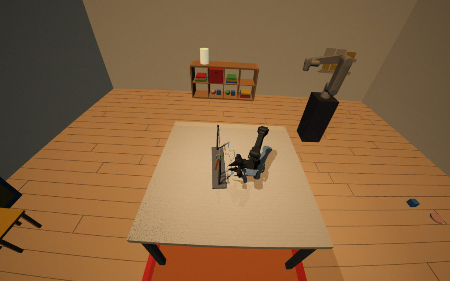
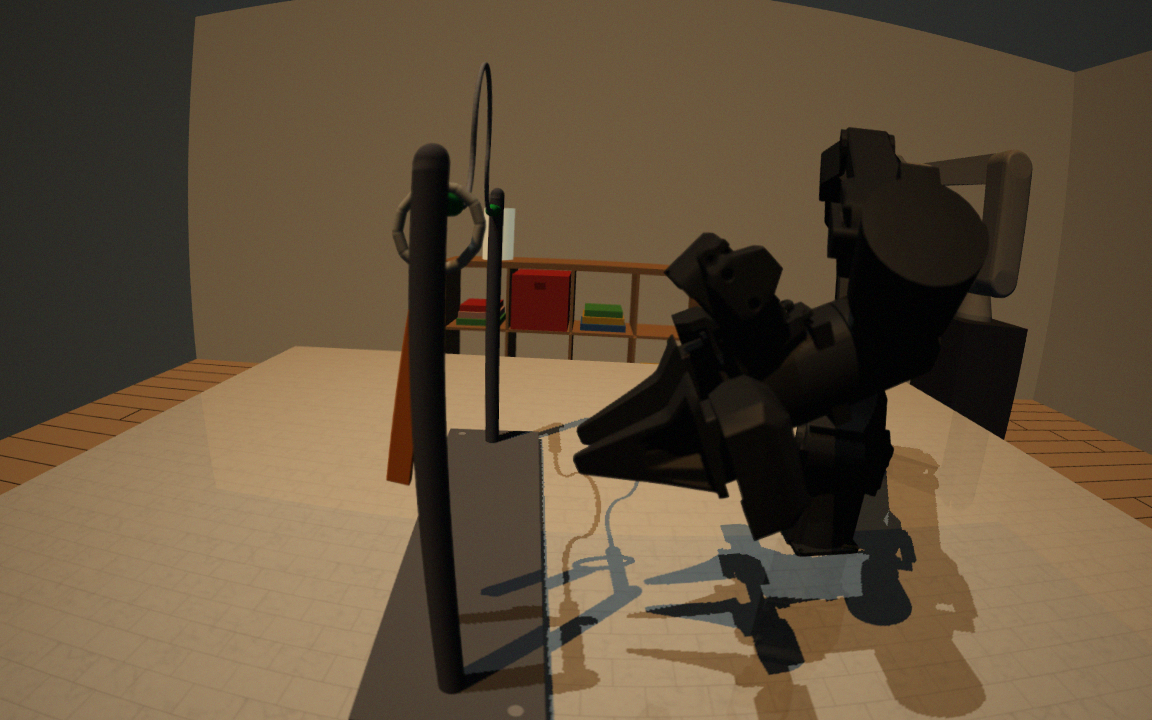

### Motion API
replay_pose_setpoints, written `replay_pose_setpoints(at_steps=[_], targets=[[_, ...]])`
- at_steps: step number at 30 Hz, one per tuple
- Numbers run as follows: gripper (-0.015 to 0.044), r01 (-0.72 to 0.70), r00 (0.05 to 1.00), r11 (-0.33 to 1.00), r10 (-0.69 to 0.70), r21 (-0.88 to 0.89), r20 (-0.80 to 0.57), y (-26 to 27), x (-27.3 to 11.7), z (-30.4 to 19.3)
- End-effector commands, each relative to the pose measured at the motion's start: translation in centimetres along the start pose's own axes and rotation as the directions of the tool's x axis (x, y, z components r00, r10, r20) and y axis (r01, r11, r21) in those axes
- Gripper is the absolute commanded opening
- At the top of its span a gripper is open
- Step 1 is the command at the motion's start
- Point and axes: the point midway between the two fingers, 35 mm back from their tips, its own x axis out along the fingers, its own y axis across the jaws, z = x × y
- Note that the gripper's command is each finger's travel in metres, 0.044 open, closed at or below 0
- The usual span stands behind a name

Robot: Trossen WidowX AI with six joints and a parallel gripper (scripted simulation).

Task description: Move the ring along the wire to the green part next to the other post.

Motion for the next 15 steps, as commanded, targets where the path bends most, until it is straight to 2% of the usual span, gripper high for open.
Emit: replay_pose_setpoints(at_steps=[1,14,15], targets=[[0.016,0.001,1.0,1.0,-0.001,0.007,0.003,-0.02,-0.11,0.16],[0.016,0.001,1.0,1.0,-0.001,0.007,0.003,-0.02,-0.11,0.16],[0.0186,-0.001,1.0,1.0,0.001,0.003,-0.001,0.05,-0.21,0.05]])
